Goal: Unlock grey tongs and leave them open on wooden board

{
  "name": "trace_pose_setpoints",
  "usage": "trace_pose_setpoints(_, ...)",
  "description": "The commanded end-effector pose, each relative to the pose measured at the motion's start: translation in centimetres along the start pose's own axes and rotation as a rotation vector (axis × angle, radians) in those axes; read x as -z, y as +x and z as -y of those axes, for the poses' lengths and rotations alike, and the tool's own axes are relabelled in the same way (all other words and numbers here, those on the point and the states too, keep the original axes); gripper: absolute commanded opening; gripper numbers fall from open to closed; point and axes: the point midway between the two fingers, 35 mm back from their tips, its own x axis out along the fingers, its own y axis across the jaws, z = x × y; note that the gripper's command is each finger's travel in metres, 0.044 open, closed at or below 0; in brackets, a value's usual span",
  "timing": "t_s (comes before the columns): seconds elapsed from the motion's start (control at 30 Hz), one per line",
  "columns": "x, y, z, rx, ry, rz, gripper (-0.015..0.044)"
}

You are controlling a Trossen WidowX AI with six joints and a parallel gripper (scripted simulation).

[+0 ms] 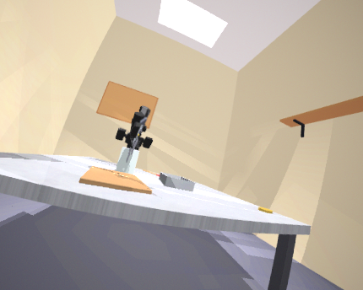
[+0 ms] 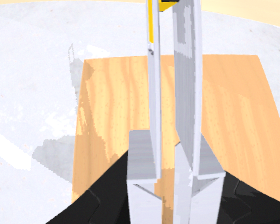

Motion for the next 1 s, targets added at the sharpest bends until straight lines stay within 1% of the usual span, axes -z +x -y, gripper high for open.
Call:
trace_pose_setpoints(0.0, -0.5, 0.6, 0.2, 0.004, 0.006, -0.043, -0.015)
trace_pose_setpoints(0.5, -1.2, 2.3, 0.4, 0.003, 0.011, -0.254, -0.015)
trace_pose_setpoints(0.97, -1.6, 2.8, 0.4, 0.005, 0.013, -0.453, -0.015)
